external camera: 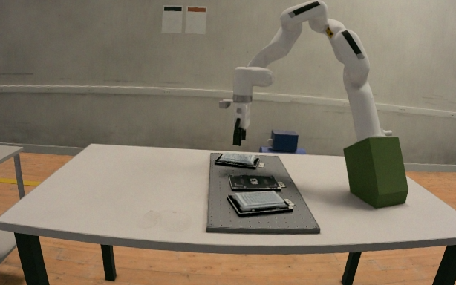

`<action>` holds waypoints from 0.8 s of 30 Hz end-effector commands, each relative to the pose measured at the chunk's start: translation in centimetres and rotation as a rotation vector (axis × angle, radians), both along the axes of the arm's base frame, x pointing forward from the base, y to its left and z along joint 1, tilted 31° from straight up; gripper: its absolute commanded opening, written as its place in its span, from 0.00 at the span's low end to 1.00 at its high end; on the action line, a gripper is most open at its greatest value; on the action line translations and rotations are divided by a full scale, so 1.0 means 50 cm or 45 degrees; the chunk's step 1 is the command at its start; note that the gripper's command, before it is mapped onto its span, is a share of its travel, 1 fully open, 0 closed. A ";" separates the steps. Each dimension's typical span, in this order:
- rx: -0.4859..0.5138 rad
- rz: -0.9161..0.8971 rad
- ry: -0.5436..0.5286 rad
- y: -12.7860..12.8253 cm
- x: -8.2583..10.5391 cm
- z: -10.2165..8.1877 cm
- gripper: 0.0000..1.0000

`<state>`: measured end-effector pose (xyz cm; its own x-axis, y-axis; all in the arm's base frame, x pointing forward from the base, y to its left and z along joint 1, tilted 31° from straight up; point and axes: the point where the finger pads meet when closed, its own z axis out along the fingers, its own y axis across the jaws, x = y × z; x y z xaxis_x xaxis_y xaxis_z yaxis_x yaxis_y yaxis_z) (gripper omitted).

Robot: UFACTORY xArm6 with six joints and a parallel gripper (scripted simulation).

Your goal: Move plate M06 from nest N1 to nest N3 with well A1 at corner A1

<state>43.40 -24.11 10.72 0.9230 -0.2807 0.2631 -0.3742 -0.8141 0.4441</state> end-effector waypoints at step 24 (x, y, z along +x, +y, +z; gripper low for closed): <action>-0.001 0.002 -0.005 -0.040 0.010 -0.065 1.00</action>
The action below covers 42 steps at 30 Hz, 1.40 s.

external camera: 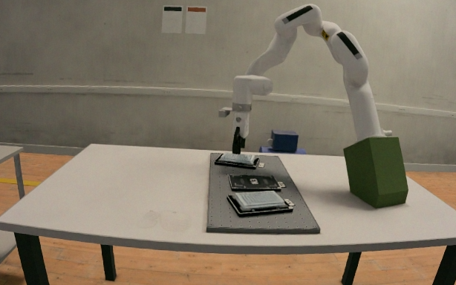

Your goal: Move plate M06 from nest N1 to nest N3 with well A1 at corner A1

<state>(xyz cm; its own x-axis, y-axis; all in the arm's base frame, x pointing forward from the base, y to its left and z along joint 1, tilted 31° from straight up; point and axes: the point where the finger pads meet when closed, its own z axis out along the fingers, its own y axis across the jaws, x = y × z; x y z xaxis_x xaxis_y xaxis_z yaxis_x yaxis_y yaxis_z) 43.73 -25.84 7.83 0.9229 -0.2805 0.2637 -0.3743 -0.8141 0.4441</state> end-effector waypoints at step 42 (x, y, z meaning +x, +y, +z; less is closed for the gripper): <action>-0.001 0.002 -0.004 -0.025 0.007 -0.040 1.00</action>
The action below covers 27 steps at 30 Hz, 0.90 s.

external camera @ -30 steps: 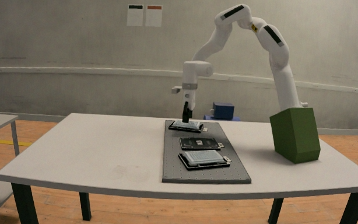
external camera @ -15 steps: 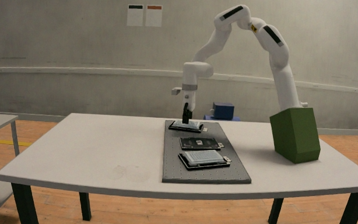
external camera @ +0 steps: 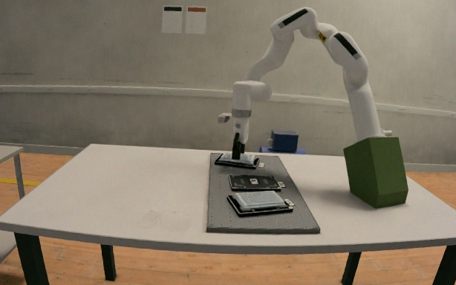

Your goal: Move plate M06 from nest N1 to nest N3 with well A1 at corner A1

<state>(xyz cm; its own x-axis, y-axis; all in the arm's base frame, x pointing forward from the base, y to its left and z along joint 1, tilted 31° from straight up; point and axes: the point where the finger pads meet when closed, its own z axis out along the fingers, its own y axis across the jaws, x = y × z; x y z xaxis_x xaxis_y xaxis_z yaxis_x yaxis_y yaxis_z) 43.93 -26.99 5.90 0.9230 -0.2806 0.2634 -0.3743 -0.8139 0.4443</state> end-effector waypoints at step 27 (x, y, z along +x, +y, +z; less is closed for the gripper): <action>-0.001 0.002 -0.005 -0.005 0.004 -0.007 0.00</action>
